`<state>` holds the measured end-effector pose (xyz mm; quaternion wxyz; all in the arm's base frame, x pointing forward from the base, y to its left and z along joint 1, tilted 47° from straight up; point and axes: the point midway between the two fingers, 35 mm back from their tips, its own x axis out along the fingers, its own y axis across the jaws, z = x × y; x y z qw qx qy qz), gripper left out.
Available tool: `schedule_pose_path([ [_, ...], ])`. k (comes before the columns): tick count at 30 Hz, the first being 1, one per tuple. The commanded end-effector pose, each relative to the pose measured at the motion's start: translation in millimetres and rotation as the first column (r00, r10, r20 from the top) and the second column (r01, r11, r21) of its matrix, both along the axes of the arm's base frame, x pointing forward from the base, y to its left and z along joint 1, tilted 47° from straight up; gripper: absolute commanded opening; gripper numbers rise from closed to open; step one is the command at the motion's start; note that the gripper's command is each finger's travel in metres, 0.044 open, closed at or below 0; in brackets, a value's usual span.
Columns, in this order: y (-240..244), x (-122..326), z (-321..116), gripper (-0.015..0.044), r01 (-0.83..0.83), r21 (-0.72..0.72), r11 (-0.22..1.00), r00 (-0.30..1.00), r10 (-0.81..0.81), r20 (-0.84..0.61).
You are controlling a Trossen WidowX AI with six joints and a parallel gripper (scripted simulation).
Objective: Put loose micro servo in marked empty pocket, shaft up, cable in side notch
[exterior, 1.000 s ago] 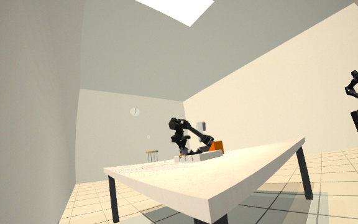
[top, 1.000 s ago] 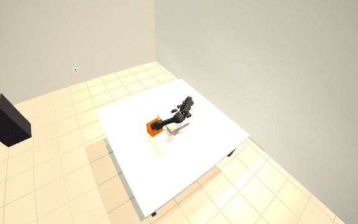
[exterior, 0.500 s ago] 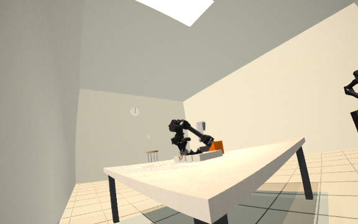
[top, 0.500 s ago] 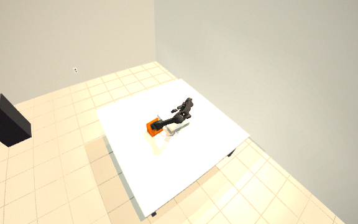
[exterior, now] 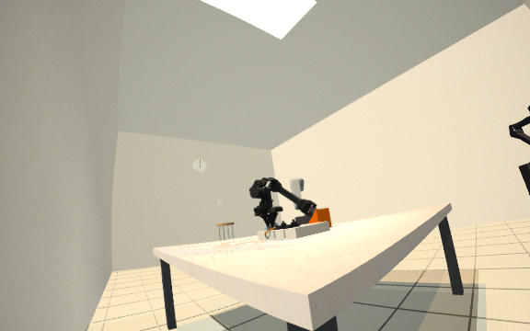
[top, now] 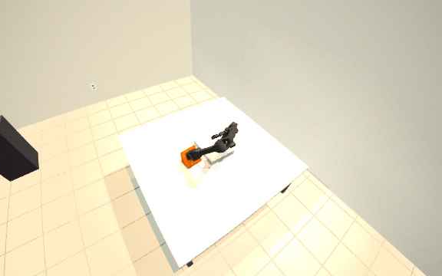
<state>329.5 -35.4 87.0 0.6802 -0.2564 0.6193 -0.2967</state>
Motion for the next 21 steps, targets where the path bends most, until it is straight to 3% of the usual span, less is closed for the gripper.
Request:
schedule_pose_path([
  [1, -2, 0, -3, 0.0, -0.008, -0.004, 1.0, 1.0, 0.008, -0.002],
  [6, -6, 0, -6, 0.0, -0.008, -0.004, 1.0, 1.0, 0.008, -0.002],
  [13, -5, 0, -5, 0.0184, -0.008, -0.004, 1.0, 1.0, 0.008, -0.002],
  [21, 20, -7, 19, 0.0187, -0.008, -0.003, 1.0, 1.0, 0.008, -0.003],
])
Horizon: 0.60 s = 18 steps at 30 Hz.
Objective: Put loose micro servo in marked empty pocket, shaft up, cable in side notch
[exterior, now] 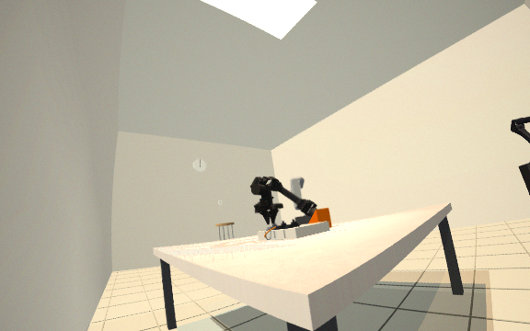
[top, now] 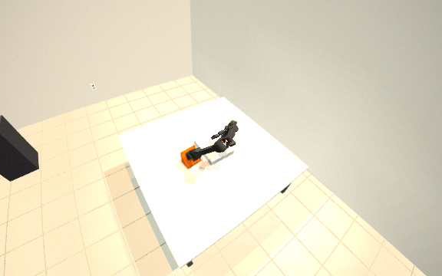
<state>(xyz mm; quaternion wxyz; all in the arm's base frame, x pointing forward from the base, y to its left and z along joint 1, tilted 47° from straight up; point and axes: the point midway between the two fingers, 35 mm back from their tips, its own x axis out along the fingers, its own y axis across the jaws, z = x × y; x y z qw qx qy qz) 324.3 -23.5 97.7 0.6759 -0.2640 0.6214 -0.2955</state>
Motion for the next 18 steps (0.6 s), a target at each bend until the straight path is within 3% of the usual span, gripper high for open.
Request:
schedule_pose_path([
  [1, 8, -1, 8, 0.0187, 0.0, 0.007, 1.0, 1.0, 0.0, 0.011],
  [3, 9, 0, 8, 0.0187, 0.0, 0.007, 1.0, 1.0, 0.0, 0.011],
  [7, 24, -23, 13, 0.0293, -0.009, 0.013, 1.0, 1.0, 0.009, 0.006],
  [13, 56, -100, 37, 0.044, -0.002, 0.013, 1.0, 1.0, 0.002, 0.002],
  [18, 58, -111, 40, 0.044, 0.0, 0.008, 1.0, 1.0, 0.0, 0.002],
])
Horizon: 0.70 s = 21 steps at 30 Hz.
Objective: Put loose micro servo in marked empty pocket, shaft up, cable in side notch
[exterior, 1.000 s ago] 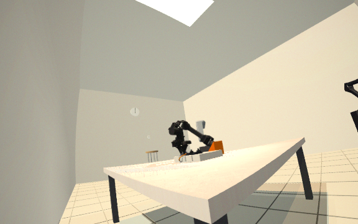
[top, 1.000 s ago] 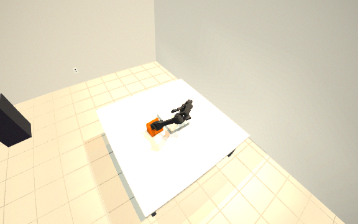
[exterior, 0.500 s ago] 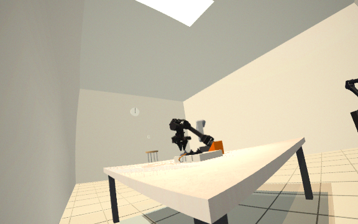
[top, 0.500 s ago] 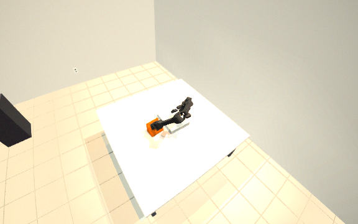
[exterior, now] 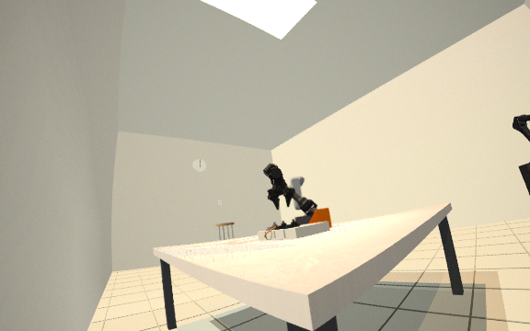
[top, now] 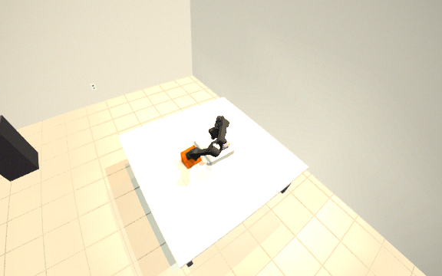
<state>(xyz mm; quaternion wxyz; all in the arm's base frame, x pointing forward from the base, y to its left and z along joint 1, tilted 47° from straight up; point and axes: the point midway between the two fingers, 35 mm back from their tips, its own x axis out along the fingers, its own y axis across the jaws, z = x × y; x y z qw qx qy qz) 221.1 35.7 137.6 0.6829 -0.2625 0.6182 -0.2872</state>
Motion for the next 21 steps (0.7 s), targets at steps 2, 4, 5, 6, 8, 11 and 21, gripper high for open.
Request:
schedule_pose_path([
  [2, -1, -7, 1, 0.044, 0.012, -0.003, 1.0, 1.0, -0.012, -0.005],
  [4, 3, -7, 5, 0.044, -0.003, 0.012, 1.0, 1.0, 0.003, 0.007],
  [5, 7, -6, 7, 0.044, -0.015, 0.023, 1.0, 1.0, 0.014, 0.016],
  [6, 10, -6, 11, 0.044, -0.028, 0.036, 0.999, 0.999, 0.027, 0.026],
  [8, 20, -5, 20, 0.044, -0.065, 0.07, 0.995, 0.997, 0.061, 0.054],
  [11, 29, -5, 28, 0.044, -0.099, 0.1, 0.99, 0.993, 0.091, 0.079],
  [21, 29, -5, 28, 0.044, -0.099, 0.1, 0.99, 0.993, 0.091, 0.079],
])
